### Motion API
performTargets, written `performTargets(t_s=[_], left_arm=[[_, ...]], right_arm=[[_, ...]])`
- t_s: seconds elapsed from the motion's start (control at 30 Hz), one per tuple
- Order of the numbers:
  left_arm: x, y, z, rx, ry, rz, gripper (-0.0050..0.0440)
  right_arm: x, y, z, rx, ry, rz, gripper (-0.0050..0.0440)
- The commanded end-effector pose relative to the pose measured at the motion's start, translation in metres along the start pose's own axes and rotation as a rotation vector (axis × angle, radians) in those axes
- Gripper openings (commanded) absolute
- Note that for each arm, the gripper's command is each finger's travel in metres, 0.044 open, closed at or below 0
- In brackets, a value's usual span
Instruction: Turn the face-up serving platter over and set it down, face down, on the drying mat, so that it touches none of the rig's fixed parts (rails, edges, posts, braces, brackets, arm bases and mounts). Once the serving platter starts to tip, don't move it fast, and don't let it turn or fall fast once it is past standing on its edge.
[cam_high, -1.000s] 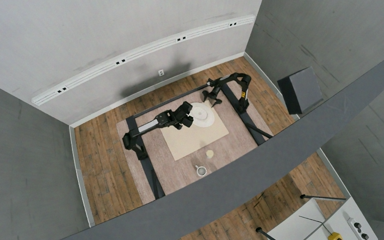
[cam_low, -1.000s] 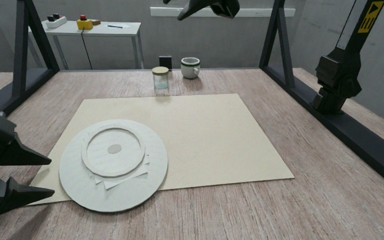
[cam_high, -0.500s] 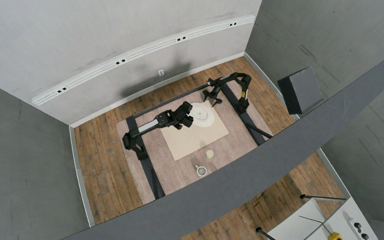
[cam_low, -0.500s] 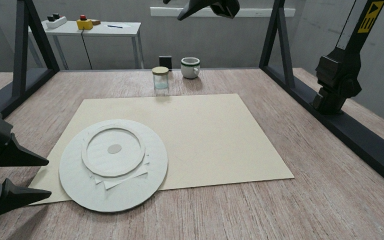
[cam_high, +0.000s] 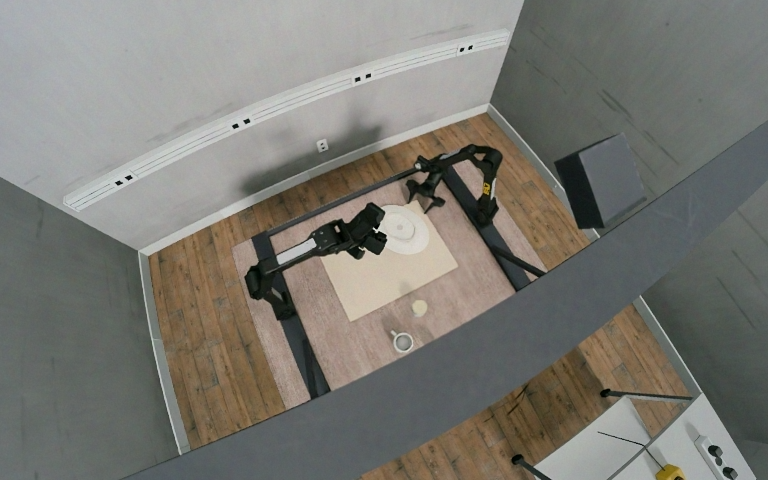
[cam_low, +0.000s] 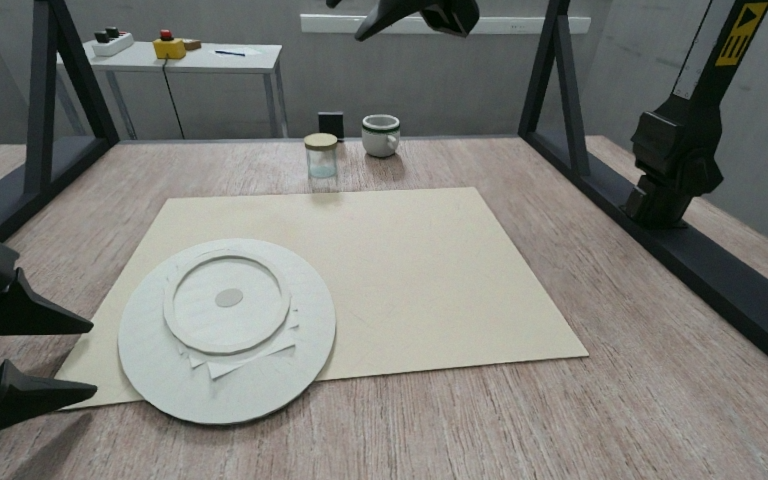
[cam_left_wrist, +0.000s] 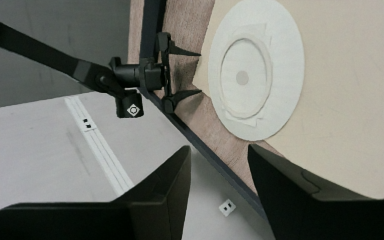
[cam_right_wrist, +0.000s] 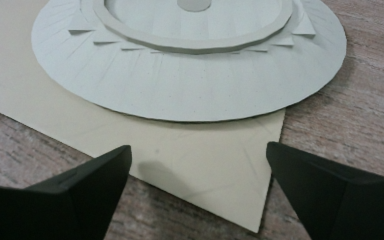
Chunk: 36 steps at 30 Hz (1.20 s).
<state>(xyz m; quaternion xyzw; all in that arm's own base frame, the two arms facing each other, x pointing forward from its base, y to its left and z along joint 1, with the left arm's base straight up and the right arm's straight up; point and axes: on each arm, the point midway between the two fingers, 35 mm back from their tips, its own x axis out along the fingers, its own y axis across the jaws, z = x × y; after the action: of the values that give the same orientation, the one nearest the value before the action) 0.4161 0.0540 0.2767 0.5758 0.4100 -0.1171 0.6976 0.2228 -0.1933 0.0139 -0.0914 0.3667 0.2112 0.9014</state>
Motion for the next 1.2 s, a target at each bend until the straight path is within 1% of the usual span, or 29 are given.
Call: performTargets(t_s=[0.0,0.2,0.6,0.77,1.17], left_arm=[[-0.0015,0.0022,-0.0022,-0.011,0.004,0.008,0.0160],[-0.0015,0.0022,-0.0022,-0.011,0.004,0.008,0.0160],[-0.0015,0.0022,-0.0022,-0.011,0.004,0.008,0.0160],[-0.0015,0.0022,-0.0022,-0.011,0.004,0.008,0.0160],[-0.0015,0.0022,-0.0022,-0.011,0.004,0.008,0.0160]], right_arm=[[-0.0058,-0.0082,0.0019,-0.019,-0.001,-0.022,0.0400],[-0.0077,-0.0088,0.0033,-0.025,-0.001,-0.028,0.0400],[-0.0091,-0.0079,-0.0025,-0.016,0.002,-0.022,0.0400],[-0.0109,-0.0086,-0.0007,-0.022,0.000,-0.028,0.0400],[-0.0122,-0.0076,-0.0065,-0.014,0.004,-0.022,0.0400]])
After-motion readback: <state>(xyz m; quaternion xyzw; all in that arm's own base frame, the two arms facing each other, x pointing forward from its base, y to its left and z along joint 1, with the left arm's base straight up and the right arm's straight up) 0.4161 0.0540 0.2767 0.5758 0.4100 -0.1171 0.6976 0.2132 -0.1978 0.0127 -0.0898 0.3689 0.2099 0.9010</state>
